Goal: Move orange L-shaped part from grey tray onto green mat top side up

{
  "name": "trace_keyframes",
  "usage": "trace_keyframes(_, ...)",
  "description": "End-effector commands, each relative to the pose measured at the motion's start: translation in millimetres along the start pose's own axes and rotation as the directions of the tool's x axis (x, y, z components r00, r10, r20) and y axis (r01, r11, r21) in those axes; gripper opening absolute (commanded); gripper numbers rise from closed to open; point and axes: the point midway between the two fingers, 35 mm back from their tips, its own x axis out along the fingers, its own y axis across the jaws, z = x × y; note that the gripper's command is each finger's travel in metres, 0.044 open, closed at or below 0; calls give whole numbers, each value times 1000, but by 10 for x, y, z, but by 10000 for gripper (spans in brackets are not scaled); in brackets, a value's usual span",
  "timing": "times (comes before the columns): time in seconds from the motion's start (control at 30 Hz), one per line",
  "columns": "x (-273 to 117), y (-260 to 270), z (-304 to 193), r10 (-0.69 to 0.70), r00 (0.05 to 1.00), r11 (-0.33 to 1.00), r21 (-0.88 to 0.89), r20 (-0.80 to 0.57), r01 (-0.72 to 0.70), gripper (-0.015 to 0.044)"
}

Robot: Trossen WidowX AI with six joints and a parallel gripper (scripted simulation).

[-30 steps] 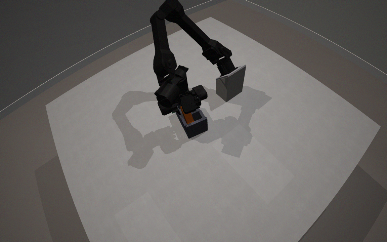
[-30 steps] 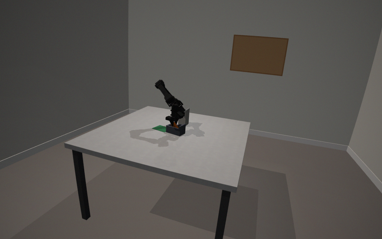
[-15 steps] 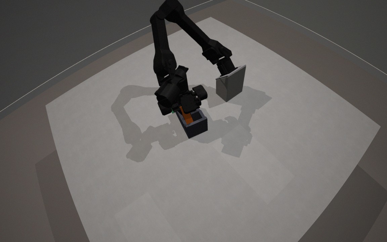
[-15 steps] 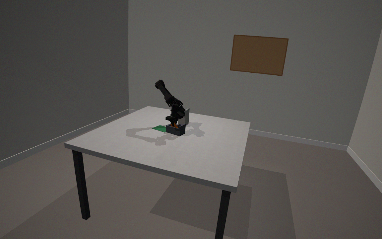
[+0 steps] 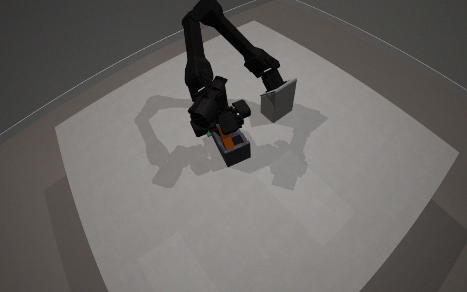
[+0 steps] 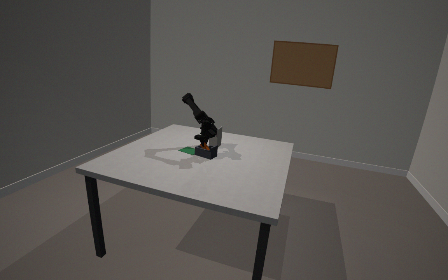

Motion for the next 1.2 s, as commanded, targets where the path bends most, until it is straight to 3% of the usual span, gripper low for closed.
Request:
trace_keyframes(0.0,-65,-21,11,-2,1000,1000,10,7,2,0)
trace_keyframes(1.17,-620,-12,9,-1,1000,1000,5,7,1,0)
